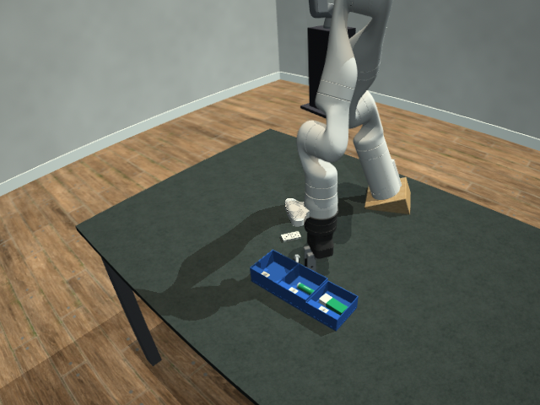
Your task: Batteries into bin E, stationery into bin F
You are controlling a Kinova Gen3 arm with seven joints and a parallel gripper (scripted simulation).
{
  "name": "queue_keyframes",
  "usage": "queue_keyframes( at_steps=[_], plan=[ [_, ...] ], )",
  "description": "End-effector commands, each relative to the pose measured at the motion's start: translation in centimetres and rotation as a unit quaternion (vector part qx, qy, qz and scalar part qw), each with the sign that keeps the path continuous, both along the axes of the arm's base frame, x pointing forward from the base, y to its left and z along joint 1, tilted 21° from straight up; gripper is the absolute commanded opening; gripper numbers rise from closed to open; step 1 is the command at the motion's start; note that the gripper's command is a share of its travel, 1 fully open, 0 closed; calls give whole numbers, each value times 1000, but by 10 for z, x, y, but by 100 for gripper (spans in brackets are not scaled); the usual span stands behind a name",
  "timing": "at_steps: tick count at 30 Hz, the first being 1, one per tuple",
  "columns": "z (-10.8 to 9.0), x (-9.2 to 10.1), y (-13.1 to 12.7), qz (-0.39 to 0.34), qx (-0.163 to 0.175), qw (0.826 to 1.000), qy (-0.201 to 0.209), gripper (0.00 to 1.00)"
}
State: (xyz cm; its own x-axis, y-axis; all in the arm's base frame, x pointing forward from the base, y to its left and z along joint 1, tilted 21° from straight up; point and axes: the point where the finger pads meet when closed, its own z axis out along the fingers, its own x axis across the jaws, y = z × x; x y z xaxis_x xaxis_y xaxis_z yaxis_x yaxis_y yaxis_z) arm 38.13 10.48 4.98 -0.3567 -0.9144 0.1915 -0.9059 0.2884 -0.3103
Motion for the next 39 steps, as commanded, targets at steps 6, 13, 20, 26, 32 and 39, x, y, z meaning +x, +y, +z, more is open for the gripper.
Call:
queue_keyframes(
  at_steps=[6, 13, 20, 26, 32, 39],
  plan=[
    [0, 0, -1, 0, 0, 1000, 0, 32],
    [0, 0, -1, 0, 0, 1000, 0, 32],
    [20, -5, 5, -1, 0, 1000, 0, 32],
    [33, -8, 9, -1, 0, 1000, 0, 32],
    [51, -12, 14, -1, 0, 1000, 0, 32],
    [58, -14, 16, -1, 0, 1000, 0, 32]
  ],
)
